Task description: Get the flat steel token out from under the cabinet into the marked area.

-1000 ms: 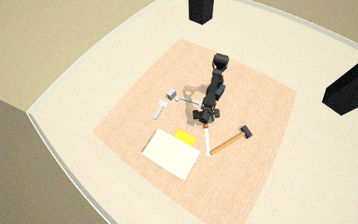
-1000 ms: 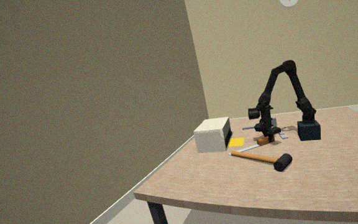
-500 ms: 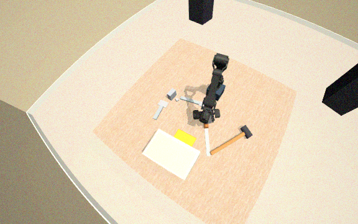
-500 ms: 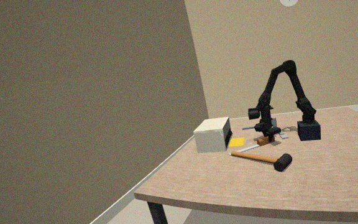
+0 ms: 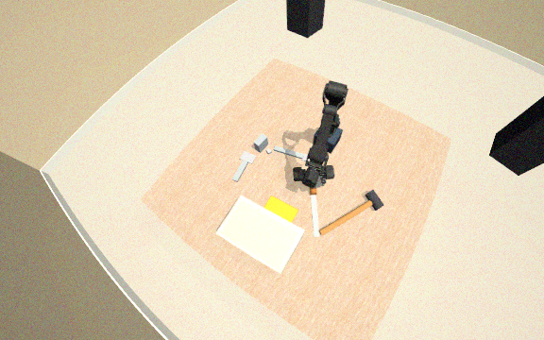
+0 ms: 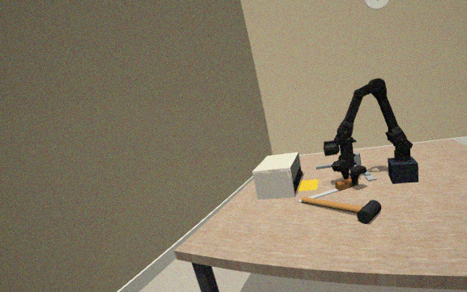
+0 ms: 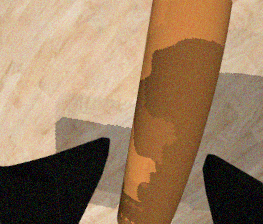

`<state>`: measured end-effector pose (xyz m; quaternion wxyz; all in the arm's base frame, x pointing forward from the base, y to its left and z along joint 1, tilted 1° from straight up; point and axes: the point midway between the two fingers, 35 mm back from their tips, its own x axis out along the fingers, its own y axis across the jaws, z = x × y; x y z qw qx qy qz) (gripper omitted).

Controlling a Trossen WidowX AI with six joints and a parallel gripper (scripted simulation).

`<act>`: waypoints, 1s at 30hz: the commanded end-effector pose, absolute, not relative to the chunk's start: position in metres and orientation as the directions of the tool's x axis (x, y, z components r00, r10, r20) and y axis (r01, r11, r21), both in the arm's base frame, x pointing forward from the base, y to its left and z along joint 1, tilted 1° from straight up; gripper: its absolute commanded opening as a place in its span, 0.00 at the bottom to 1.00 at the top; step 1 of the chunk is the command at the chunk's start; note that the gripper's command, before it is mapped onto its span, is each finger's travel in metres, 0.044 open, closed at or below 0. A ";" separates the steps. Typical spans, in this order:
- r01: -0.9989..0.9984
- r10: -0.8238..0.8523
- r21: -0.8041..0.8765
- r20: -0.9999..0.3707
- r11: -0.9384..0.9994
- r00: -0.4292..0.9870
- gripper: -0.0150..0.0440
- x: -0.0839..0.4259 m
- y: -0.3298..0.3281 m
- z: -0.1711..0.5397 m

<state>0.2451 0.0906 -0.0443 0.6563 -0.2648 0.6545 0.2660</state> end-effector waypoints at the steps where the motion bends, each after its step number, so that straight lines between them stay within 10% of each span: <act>1: -0.696 0.005 0.005 -1.000 0.718 -0.002 0.71 0.245 0.091 -0.046; 12: -0.683 0.005 0.005 -1.000 0.731 -0.002 0.71 0.242 0.088 -0.050; 30: -0.691 0.005 -0.002 -1.000 0.723 0.008 0.25 0.246 0.090 -0.047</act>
